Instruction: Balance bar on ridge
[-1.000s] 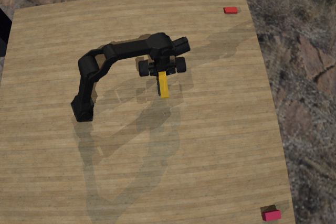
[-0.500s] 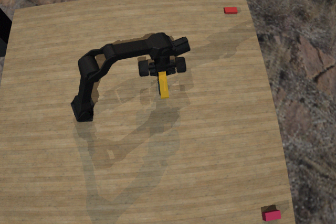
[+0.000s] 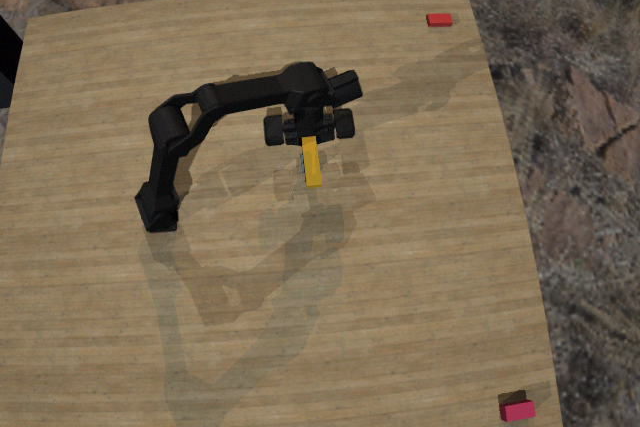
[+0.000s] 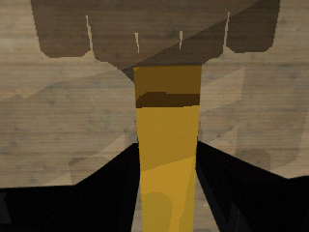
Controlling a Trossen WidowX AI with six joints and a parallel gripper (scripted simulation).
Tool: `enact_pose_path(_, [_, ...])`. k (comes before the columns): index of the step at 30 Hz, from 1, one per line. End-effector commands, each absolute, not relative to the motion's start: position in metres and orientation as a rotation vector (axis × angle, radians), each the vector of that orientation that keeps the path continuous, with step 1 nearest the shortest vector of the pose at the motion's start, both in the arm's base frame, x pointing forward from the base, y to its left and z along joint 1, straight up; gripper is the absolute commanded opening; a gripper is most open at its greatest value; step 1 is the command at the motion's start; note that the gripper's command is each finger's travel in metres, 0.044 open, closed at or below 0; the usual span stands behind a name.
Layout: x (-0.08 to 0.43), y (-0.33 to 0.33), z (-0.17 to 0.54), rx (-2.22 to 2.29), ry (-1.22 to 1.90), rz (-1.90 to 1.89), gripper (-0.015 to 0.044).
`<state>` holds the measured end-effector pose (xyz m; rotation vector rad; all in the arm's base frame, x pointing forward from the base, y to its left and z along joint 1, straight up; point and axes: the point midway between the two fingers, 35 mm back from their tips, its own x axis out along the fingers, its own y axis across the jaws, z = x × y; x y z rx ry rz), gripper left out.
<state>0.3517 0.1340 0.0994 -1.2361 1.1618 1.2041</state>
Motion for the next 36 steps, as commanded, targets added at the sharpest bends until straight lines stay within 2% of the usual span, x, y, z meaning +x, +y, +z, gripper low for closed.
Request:
enact_pose_path(1, [0.3516,0.134,0.0992,-1.236,1.163,1.205,0.0053])
enact_pose_path(5, [0.3516,0.134,0.0992,-1.236,1.163,1.205,0.0157])
enact_pose_path(6, [0.3516,0.134,0.0992,-1.236,1.163,1.205,0.0167])
enact_pose_path(36, [0.3516,0.134,0.0992,-1.236,1.163,1.205,0.0171])
